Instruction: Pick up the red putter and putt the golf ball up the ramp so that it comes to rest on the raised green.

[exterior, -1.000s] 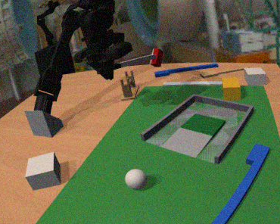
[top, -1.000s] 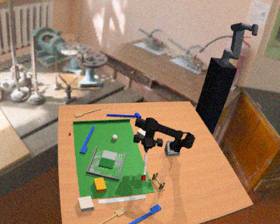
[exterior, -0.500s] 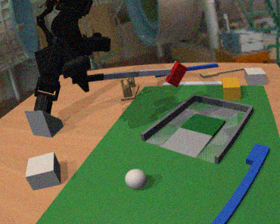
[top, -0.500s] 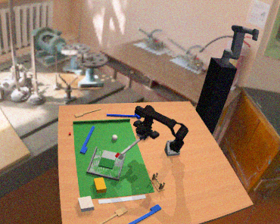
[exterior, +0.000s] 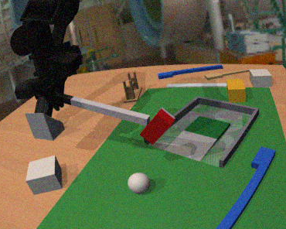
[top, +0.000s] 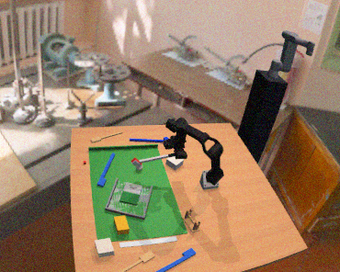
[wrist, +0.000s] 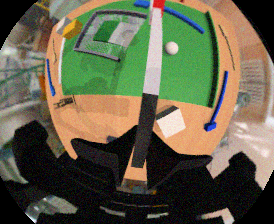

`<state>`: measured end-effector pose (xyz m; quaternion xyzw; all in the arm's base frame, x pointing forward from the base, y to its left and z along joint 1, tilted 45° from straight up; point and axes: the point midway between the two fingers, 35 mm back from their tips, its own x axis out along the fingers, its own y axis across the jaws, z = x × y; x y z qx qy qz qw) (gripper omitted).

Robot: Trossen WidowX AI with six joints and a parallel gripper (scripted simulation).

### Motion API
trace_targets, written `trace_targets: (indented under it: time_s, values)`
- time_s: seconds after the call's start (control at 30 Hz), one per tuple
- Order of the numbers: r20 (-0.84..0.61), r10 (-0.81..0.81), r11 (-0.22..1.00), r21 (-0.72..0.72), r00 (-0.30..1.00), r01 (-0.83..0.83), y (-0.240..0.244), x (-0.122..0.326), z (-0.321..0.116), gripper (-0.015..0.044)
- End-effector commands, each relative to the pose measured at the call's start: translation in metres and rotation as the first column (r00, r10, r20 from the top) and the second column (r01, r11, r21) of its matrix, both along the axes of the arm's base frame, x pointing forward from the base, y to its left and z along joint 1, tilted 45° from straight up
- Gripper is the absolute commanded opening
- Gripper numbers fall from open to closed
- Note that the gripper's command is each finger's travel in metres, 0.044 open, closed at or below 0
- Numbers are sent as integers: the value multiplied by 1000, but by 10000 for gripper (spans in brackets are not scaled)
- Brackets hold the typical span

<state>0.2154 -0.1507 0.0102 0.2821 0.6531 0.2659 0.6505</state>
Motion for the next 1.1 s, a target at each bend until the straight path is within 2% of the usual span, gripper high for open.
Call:
trace_targets:
  time_s: [0.0, 0.17, 1.07]
  values:
    - [-127, -115, 993, -21, 985, 113, -17, -10, -16, 0]
    - [-240, -211, 978, -44, 948, 206, -29, -21, -30, 0]
    - [-239, -211, 978, -44, 948, 206, 6, -21, -66, 0]
